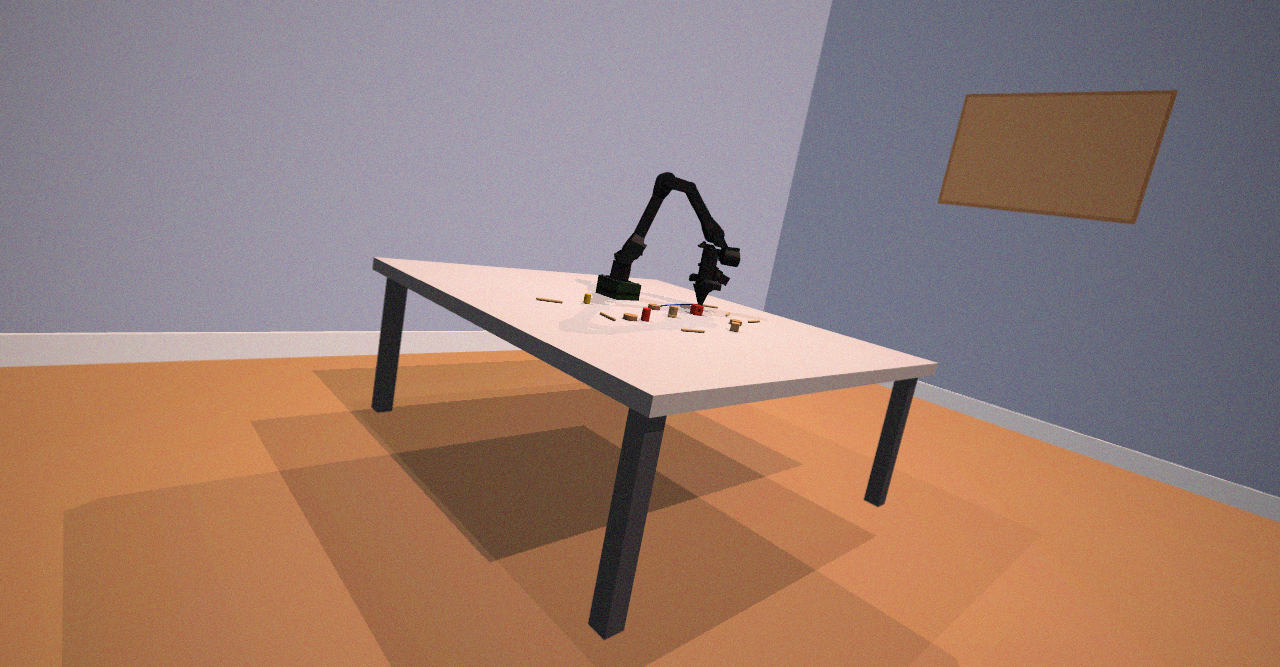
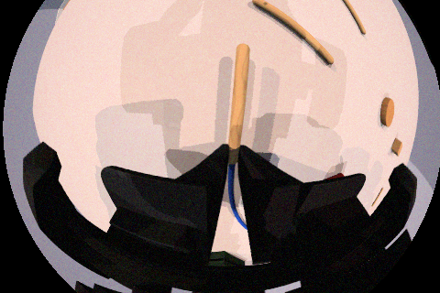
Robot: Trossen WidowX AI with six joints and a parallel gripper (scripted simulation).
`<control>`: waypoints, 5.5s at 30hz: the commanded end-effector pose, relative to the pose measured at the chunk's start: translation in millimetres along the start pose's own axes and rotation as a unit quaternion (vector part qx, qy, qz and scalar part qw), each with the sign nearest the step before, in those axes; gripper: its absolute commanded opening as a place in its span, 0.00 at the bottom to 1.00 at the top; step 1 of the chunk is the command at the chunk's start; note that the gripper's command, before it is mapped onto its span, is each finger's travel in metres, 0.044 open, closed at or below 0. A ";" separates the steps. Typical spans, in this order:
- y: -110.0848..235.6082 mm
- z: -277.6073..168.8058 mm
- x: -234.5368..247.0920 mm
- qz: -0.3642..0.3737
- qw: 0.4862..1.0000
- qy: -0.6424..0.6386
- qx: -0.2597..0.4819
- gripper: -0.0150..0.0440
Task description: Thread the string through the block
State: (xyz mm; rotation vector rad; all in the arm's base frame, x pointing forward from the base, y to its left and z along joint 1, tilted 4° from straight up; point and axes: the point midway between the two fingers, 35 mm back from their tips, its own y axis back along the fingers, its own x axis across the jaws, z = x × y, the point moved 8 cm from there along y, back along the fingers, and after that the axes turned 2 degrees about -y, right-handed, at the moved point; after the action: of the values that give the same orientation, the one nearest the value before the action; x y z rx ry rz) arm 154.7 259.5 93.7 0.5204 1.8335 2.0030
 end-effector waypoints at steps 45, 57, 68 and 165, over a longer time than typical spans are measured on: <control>54.4 -8.3 -6.6 0.004 1.000 -0.002 -0.017 0.25; 67.3 -18.4 -14.0 0.007 0.999 -0.002 -0.037 0.25; 78.6 -28.7 -20.4 0.008 0.998 -0.003 -0.056 0.25; 123.8 -49.3 -124.4 0.042 0.942 0.305 -0.136 0.25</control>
State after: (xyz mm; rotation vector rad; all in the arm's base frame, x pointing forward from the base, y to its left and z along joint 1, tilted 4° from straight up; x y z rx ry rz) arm 227.4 145.0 209.9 -0.0854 1.7881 2.5997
